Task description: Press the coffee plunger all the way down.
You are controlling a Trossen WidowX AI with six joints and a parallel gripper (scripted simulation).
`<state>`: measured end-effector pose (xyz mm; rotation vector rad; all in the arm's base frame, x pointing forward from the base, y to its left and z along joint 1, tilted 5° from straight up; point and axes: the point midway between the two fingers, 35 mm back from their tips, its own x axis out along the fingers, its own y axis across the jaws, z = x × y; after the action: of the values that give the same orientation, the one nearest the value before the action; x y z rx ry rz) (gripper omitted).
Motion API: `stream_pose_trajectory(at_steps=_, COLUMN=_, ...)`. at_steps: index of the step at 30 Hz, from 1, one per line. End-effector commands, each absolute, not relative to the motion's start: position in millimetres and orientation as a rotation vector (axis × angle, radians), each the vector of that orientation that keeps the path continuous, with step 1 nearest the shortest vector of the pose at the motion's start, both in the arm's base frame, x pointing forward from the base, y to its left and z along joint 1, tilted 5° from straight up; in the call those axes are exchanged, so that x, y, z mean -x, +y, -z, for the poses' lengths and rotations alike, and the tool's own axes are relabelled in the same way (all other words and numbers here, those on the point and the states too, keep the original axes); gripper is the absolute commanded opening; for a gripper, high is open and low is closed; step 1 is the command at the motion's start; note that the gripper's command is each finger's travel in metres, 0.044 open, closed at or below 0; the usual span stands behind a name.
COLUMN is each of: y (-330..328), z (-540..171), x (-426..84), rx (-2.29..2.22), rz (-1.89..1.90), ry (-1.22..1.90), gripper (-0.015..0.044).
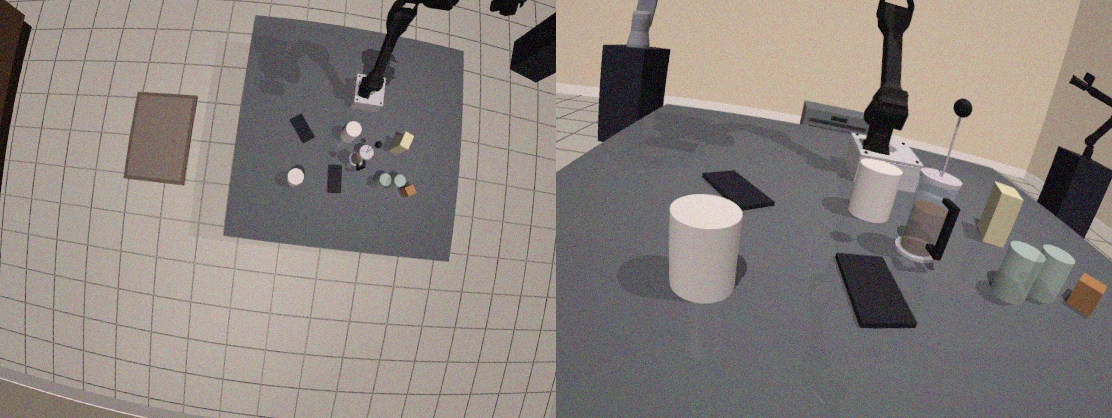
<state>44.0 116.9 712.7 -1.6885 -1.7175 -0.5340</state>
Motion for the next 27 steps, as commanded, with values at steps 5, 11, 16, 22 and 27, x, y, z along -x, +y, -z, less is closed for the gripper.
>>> stream_pose_trajectory(at_steps=5, y=118.5, z=-648.9, x=-148.7, rx=1.271, rz=-0.108, ry=-1.179, gripper=0.044)
stream_pose_trajectory(at_steps=11, y=116.2, z=-590.8, x=-197.7, rx=1.0, rz=-0.314, ry=-0.828, gripper=0.044)
stream_pose_trajectory(at_steps=16, y=112.0, z=-531.9, x=-229.6, rx=0.767, rz=-0.409, ry=-0.527, gripper=0.044)
stream_pose_trajectory(at_steps=22, y=101.0, z=-452.4, x=-253.8, rx=0.503, rz=-0.425, ry=-0.169, gripper=0.044)
stream_pose_trajectory(at_steps=27, y=85.5, z=-380.1, x=-259.7, rx=0.295, rz=-0.36, ry=0.122, gripper=0.044)
